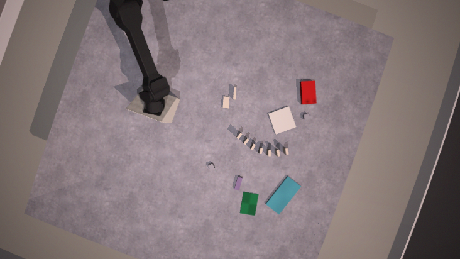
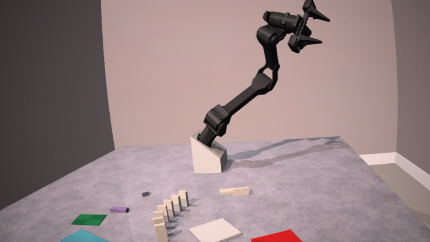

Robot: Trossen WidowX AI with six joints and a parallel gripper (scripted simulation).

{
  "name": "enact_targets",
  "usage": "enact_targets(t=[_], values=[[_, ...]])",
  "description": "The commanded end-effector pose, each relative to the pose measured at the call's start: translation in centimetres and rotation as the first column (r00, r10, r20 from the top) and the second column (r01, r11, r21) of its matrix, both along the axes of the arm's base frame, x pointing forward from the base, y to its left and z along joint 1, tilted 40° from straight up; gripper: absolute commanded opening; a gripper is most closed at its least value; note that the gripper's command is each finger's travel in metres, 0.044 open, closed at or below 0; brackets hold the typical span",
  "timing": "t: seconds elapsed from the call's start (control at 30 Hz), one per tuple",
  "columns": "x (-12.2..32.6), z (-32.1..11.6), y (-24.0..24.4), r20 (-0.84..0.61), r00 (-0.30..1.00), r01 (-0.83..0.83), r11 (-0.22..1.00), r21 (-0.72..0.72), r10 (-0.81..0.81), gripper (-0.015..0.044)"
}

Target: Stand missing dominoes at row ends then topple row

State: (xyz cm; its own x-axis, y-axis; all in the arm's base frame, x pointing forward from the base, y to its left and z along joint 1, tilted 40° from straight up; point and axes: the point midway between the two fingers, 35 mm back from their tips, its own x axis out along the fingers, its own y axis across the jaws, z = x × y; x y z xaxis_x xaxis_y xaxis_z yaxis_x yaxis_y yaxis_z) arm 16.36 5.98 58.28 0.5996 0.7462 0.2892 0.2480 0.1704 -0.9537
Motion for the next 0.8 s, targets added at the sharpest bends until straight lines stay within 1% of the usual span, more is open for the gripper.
enact_targets(t=[0.0, 0.03, 0.1, 0.23, 0.33, 0.4, 0.47, 0.53, 0.6, 0.67, 0.77], values=[[0.1, 0.0, 0.0, -0.006, 1.0, -0.004, 1.0, 0.01, 0.004, 0.0426], [0.3, 0.1, -0.2, -0.024, 1.0, -0.015, 0.999, 0.04, 0.016, 0.044], [1.4, 0.3, -0.6, -0.088, 0.994, -0.05, 0.987, 0.149, 0.064, 0.044], [5.5, -1.3, -2.7, -0.313, 0.934, -0.037, 0.921, 0.388, 0.17, 0.044], [8.9, -3.5, -4.4, -0.469, 0.839, 0.035, 0.834, 0.551, 0.275, 0.044], [11.4, -5.5, -5.5, -0.56, 0.743, 0.119, 0.751, 0.649, 0.366, 0.044], [13.7, -7.9, -6.4, -0.621, 0.634, 0.225, 0.659, 0.718, 0.46, 0.044], [15.9, -10.6, -7.1, -0.652, 0.518, 0.345, 0.562, 0.752, 0.554, 0.044], [17.8, -13.6, -7.7, -0.652, 0.4, 0.473, 0.464, 0.749, 0.644, 0.044], [19.1, -16.8, -8.1, -0.624, 0.291, 0.601, 0.369, 0.709, 0.725, 0.044], [20.1, -21.6, -8.5, -0.542, 0.159, 0.77, 0.24, 0.592, 0.825, 0.044]])
